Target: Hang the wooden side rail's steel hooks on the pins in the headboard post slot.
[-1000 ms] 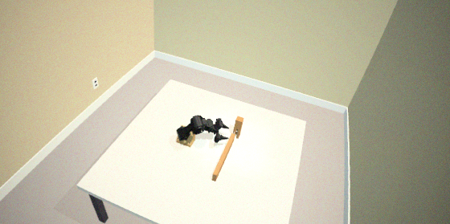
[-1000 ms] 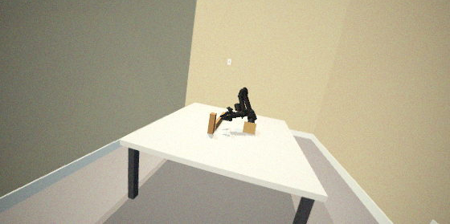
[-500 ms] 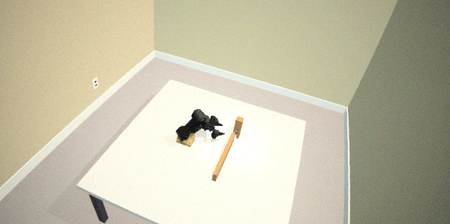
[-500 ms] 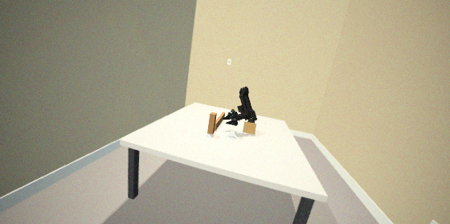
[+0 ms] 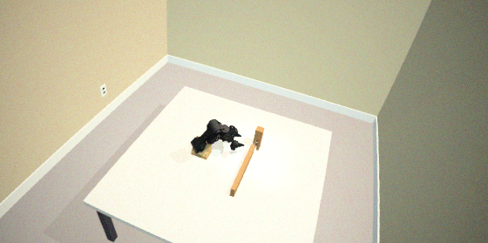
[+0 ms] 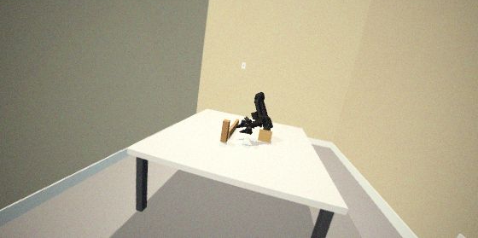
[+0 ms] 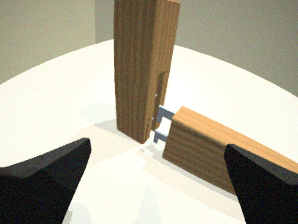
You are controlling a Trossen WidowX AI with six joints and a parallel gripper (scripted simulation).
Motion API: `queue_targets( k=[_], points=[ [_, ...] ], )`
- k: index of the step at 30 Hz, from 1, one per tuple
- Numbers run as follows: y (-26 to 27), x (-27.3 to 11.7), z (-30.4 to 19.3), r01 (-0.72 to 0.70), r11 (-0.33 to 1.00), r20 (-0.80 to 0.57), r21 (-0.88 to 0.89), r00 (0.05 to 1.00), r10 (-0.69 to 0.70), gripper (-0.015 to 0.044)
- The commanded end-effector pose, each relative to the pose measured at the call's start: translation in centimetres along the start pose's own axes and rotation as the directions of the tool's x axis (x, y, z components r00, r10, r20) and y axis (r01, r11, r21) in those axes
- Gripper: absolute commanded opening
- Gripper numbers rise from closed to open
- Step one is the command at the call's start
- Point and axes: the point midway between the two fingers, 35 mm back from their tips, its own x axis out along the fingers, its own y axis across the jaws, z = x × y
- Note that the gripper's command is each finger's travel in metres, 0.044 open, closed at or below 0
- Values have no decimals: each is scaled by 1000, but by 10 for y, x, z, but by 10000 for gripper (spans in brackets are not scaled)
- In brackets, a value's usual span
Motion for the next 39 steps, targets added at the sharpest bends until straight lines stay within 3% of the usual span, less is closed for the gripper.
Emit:
queue_targets(
  k=[1, 9, 18, 39],
  points=[
    [2, 20, 13, -54, 998, -37, -32, 998, 53, 440],
    [-17, 44, 40, -238, 966, -169, -101, 961, 219, 440],
    [-63, 23, 61, -416, 903, -265, -103, 887, 379, 440],
    [-66, 21, 61, -426, 899, -271, -101, 881, 387, 440]
  ],
)
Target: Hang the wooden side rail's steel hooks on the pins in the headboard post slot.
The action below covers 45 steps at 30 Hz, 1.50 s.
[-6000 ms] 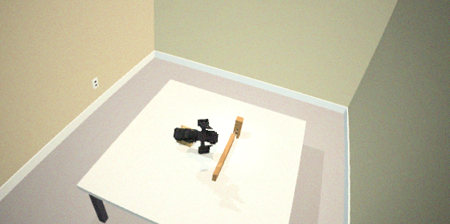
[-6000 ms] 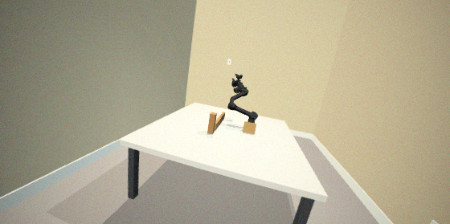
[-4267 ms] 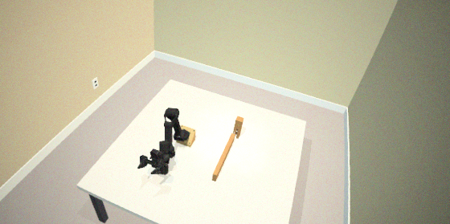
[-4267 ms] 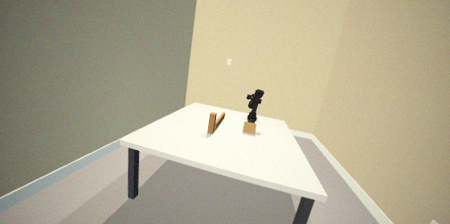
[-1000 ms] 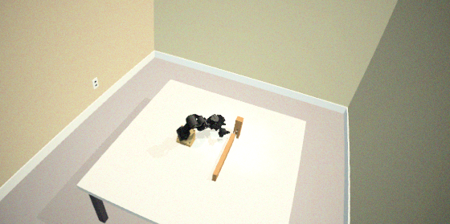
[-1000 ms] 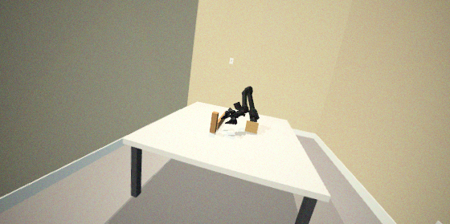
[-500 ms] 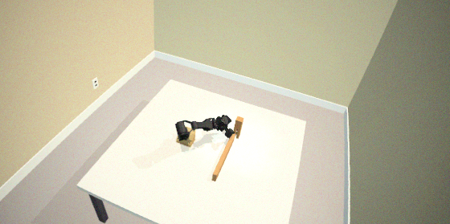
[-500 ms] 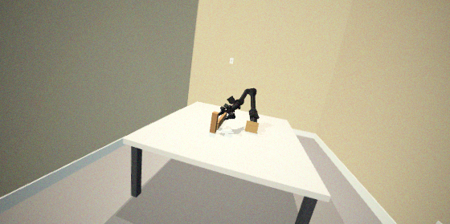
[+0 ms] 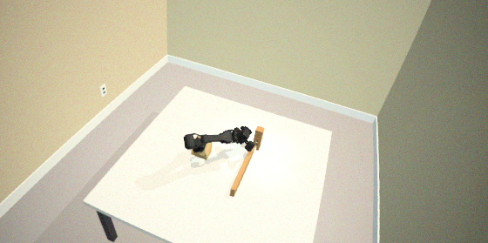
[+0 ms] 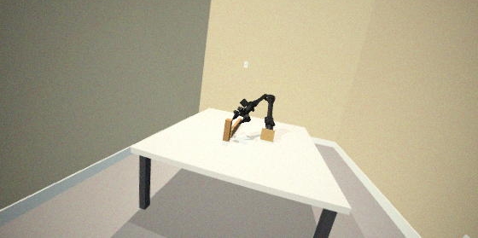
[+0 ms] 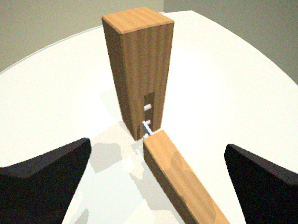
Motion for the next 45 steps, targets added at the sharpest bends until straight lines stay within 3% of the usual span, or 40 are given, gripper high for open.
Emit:
queue_targets(
  k=[1, 11, 18, 24, 29, 35, 45],
  points=[
    [-1, -1, 1, -2, 1000, 3, -2, 1000, 2, 440],
    [-1, -1, 1, -4, 1000, -2, 10, 1000, 4, 440],
    [-7, 6, 1, 41, 879, -172, 474, 984, 47, 440],
    [-13, 9, 1, 224, 592, -328, 774, 942, 73, 440],
    [-19, 9, 1, 415, 275, -452, 867, 888, 82, 440],
    [-26, 5, 2, 591, -138, -587, 795, 806, 75, 440],
    [-36, -2, 5, 623, -539, -721, 567, 692, 42, 440]
  ],
)
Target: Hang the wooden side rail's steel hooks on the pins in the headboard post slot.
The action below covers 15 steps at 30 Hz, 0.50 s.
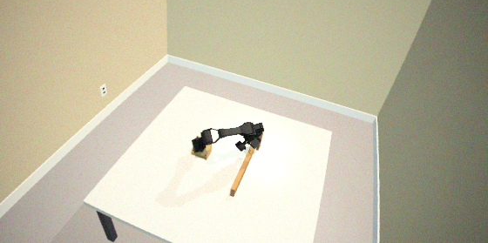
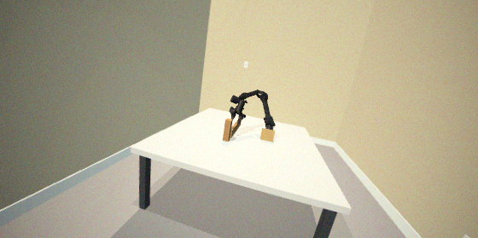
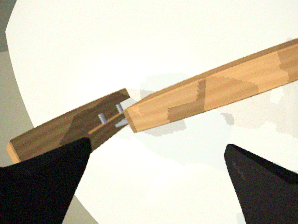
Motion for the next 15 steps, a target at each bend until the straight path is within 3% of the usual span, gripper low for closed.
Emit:
queue_targets(
  k=[1, 9, 15],
  points=[
    [-1, -11, 14, 184, 745, 31, 641, 964, -265, 440],
    [-2, -19, 21, 135, 478, 59, 868, 927, -369, 440],
    [-2, -19, 21, 127, 456, 61, 881, 925, -376, 440]
  ],
)
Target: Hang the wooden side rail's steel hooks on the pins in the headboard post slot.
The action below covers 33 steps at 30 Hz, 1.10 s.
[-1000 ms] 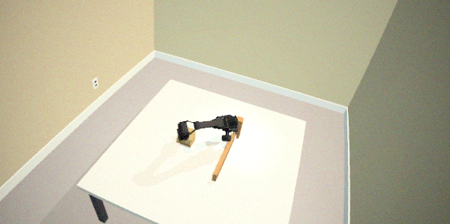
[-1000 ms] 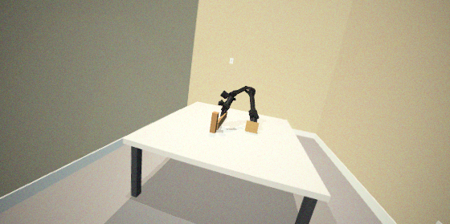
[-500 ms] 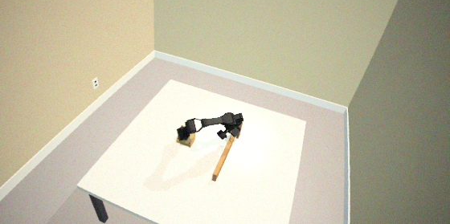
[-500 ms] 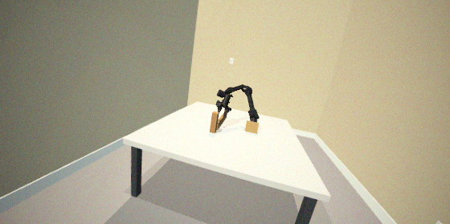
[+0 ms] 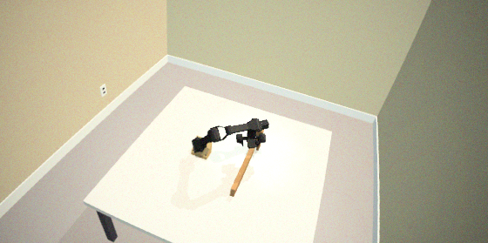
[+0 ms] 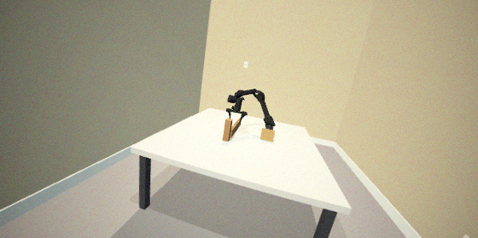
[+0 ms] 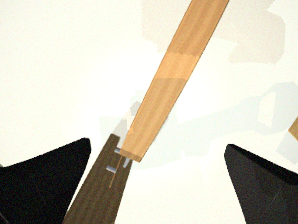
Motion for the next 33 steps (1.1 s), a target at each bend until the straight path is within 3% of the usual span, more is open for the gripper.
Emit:
queue_targets(
  k=[1, 12, 17, 33],
  points=[
    [5, -8, 8, 30, 921, 120, 388, 989, -82, 440],
    [5, -8, 8, 30, 921, 120, 388, 989, -82, 440],
    [2, 25, 13, 29, 921, 121, 388, 989, -82, 440],
    [1, 47, 15, 28, 921, 122, 388, 989, -82, 440]
  ],
)
